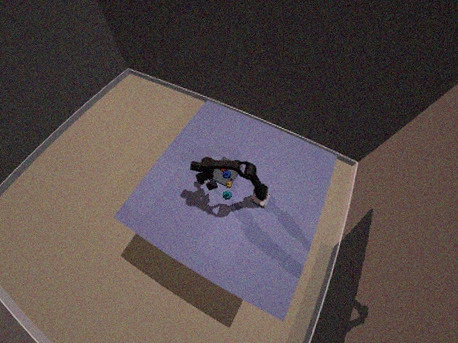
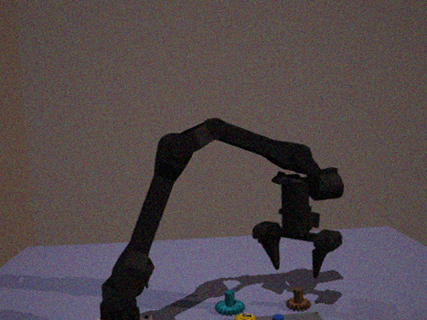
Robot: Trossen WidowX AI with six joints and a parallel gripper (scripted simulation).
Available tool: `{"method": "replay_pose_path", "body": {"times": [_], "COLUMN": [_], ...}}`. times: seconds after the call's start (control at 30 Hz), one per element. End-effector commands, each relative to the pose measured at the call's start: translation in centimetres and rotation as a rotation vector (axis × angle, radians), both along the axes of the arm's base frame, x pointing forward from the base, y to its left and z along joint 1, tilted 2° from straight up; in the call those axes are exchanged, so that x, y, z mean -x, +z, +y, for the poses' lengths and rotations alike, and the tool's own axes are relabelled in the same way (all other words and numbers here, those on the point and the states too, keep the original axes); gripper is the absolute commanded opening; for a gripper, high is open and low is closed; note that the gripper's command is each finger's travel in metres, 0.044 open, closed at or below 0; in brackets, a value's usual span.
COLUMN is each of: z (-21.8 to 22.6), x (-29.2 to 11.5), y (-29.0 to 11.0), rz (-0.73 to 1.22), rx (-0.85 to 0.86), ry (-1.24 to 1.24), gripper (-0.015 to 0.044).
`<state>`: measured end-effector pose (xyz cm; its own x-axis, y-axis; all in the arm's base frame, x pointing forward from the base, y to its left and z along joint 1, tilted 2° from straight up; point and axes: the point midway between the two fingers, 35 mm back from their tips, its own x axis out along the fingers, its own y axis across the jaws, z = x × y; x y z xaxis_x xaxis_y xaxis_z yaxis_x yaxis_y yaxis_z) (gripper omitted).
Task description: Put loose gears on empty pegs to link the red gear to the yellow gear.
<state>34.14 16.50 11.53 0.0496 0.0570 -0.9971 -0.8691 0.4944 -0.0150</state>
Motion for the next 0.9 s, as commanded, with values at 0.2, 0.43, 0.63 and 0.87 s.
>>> {"method": "replay_pose_path", "body": {"times": [0.2, 0.43, 0.63, 0.87], "z": [0.2, 0.2, 0.3, 0.3], "x": [-0.4, -0.5, -0.5, -0.6], "y": [-1.1, -2.3, -3.2, -4.3], "rz": [-0.007, -0.007, -0.007, -0.007], "rx": [0.006, 0.006, 0.006, 0.006], "ry": [0.039, 0.039, 0.039, 0.039], "gripper": [0.044, 0.044, 0.044, 0.044]}}
